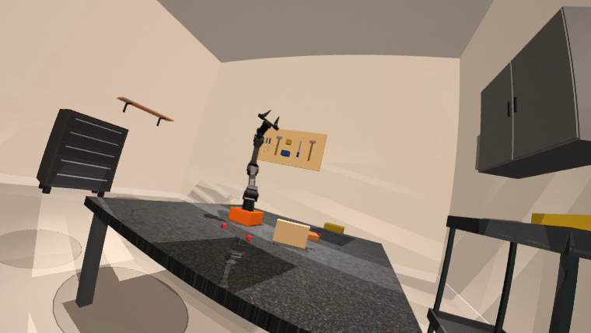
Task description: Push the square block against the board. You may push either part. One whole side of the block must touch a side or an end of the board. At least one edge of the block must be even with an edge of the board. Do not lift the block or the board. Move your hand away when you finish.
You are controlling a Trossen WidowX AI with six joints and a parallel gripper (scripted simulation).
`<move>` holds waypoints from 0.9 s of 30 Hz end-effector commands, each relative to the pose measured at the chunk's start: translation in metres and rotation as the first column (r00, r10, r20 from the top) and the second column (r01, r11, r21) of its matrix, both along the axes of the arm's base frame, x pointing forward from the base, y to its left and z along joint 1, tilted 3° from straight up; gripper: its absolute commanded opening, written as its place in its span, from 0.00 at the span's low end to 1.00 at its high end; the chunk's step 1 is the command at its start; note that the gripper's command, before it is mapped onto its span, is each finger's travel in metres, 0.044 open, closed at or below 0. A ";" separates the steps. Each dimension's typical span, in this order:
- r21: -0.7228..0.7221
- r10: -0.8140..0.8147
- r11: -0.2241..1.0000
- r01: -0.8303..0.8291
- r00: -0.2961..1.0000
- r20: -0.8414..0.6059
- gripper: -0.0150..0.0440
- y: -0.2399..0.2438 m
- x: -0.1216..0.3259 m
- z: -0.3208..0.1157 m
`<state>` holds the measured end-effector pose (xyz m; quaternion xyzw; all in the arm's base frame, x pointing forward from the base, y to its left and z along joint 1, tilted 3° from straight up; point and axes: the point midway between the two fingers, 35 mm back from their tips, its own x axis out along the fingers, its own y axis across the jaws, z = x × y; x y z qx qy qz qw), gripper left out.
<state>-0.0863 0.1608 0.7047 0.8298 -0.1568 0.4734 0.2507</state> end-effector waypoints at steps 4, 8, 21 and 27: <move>0.010 0.009 1.000 -0.009 1.000 -0.004 0.75 -0.003 0.002 0.001; 0.088 0.078 0.993 -0.075 0.996 -0.032 0.58 -0.021 0.017 0.004; 0.388 0.325 0.874 -0.292 0.946 -0.020 0.25 -0.085 0.065 0.009; 0.540 0.428 0.760 -0.362 0.904 0.003 0.25 -0.117 0.098 0.006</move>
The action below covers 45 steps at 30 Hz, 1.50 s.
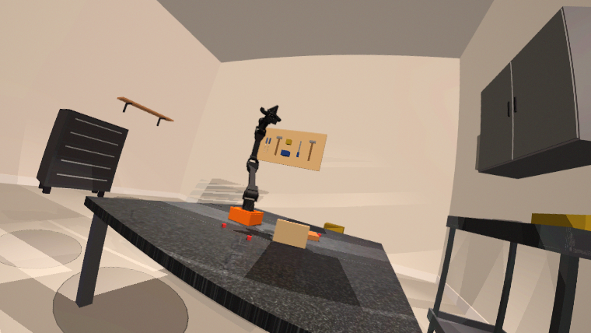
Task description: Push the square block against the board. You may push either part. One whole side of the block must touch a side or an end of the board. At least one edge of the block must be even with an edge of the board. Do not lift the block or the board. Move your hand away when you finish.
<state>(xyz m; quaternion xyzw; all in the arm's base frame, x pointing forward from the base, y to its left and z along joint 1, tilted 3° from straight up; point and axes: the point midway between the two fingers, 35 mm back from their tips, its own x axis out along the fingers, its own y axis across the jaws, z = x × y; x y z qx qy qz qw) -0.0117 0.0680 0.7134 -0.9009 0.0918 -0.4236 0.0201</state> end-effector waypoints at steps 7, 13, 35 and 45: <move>0.315 0.191 0.934 -0.168 0.980 -0.045 0.25 -0.060 0.062 -0.011; 0.476 0.294 0.845 -0.243 0.955 -0.035 0.25 -0.088 0.095 -0.021; 0.892 0.482 0.285 -0.350 0.857 0.183 0.25 -0.166 0.203 -0.079; 0.954 0.454 -0.023 -0.299 0.847 0.277 0.25 -0.194 0.253 -0.123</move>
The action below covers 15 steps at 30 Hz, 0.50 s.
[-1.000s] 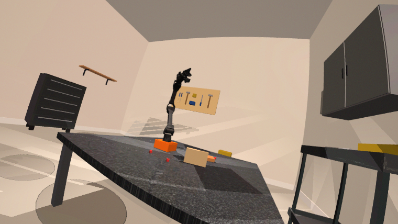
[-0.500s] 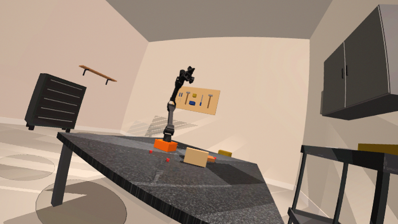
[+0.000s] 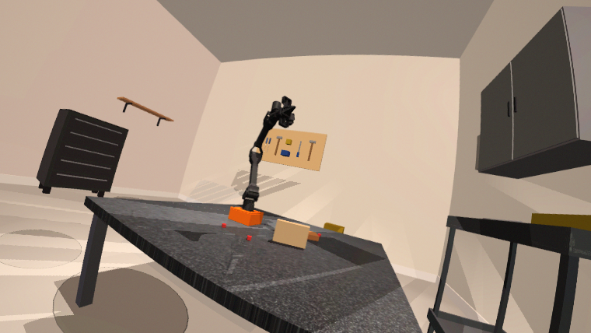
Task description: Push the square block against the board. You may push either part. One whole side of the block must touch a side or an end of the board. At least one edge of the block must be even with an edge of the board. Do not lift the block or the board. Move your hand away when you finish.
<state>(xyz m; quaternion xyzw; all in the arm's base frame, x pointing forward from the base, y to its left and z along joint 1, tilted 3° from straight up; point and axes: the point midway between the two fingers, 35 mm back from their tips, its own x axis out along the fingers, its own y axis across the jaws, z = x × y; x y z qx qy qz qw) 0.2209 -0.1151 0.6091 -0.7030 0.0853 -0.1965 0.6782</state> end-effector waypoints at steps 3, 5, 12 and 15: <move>0.219 0.023 0.976 -0.013 0.999 -0.045 0.25 -0.019 0.035 -0.034; 0.283 0.027 0.959 -0.010 0.998 -0.056 0.25 -0.024 0.044 -0.044; 0.495 0.033 0.869 0.018 0.995 -0.094 0.25 -0.039 0.075 -0.081; 0.578 0.033 0.815 0.037 0.993 -0.110 0.25 -0.044 0.087 -0.098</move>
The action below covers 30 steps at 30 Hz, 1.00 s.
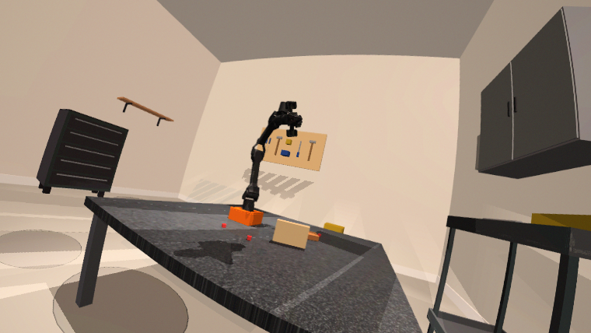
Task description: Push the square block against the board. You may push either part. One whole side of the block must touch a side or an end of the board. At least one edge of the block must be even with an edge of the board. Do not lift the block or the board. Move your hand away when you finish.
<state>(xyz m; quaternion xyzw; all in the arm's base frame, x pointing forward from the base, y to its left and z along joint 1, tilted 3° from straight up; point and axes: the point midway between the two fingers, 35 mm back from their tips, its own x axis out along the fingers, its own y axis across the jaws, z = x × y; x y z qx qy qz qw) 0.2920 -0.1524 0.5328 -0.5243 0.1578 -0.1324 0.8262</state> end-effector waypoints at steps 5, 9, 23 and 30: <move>0.281 -0.033 0.958 0.051 0.997 -0.065 0.25 -0.014 0.035 -0.050; 0.395 -0.050 0.914 0.089 0.993 -0.108 0.25 -0.019 0.050 -0.076; 0.654 -0.088 0.699 0.290 0.942 -0.324 0.25 -0.023 0.091 -0.178; 0.725 -0.126 0.568 0.389 0.912 -0.390 0.25 -0.023 0.100 -0.210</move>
